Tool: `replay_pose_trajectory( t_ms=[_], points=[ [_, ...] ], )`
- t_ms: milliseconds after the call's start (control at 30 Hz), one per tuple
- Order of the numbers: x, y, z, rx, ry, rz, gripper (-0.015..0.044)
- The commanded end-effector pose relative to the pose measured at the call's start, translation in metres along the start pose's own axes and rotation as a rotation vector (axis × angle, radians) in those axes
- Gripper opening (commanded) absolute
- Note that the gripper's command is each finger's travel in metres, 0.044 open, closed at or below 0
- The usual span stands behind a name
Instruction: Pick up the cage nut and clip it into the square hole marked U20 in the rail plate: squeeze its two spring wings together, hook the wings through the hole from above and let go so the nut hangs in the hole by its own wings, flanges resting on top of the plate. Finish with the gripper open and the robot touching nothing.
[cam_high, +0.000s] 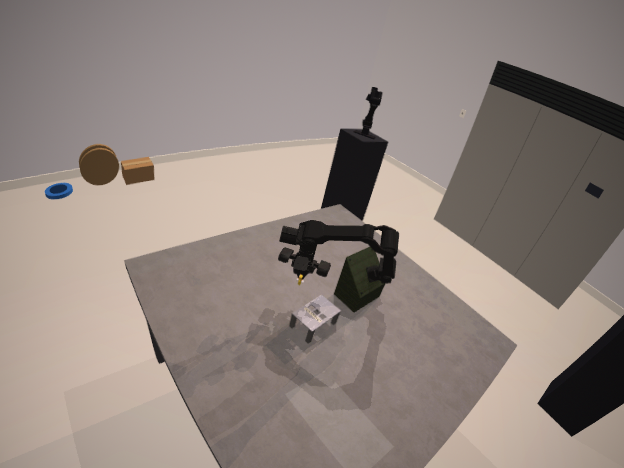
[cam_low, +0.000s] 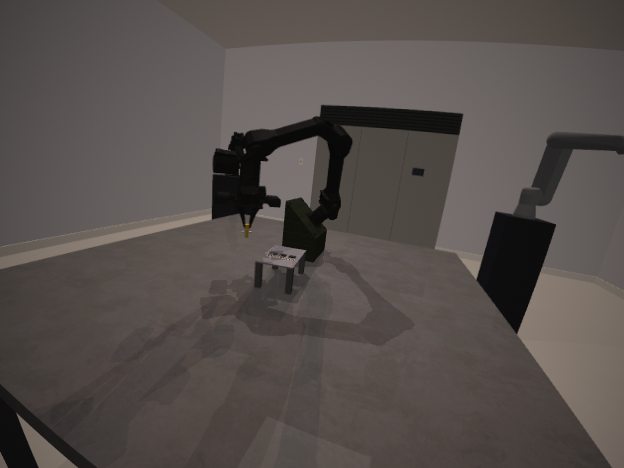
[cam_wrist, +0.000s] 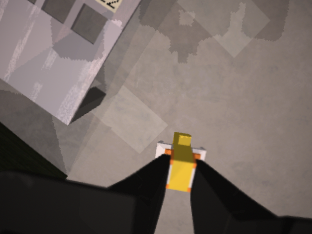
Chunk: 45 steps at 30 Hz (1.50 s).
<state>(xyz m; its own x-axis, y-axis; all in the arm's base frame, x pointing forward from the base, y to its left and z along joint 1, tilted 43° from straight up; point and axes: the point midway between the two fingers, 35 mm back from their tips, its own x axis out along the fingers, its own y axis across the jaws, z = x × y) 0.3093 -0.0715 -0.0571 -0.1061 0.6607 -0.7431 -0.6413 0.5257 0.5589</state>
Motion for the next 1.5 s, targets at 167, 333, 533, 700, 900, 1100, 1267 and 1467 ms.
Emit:
replay_pose_trajectory(
  t_ms=[167, 333, 533, 700, 900, 1100, 1267, 1467],
  points=[
    [-0.005, 0.042, 0.043, 0.16, -0.004, -0.006, 0.0036],
    [-0.004, 0.068, 0.063, 0.255, -0.006, -0.004, 0.0036],
    [-0.003, 0.1, 0.083, 0.367, -0.008, 0.003, 0.0036],
    [-0.001, 0.128, 0.096, 0.457, -0.009, 0.012, 0.0036],
    [0.0, 0.132, 0.097, 0.47, -0.009, 0.014, 0.0036],
    [0.005, 0.129, 0.096, 0.47, 0.0, 0.016, 0.0036],
    [0.012, 0.126, 0.095, 0.47, 0.01, 0.019, 0.0036],
    [0.015, 0.126, 0.095, 0.47, 0.012, 0.019, 0.0036]
  ],
)
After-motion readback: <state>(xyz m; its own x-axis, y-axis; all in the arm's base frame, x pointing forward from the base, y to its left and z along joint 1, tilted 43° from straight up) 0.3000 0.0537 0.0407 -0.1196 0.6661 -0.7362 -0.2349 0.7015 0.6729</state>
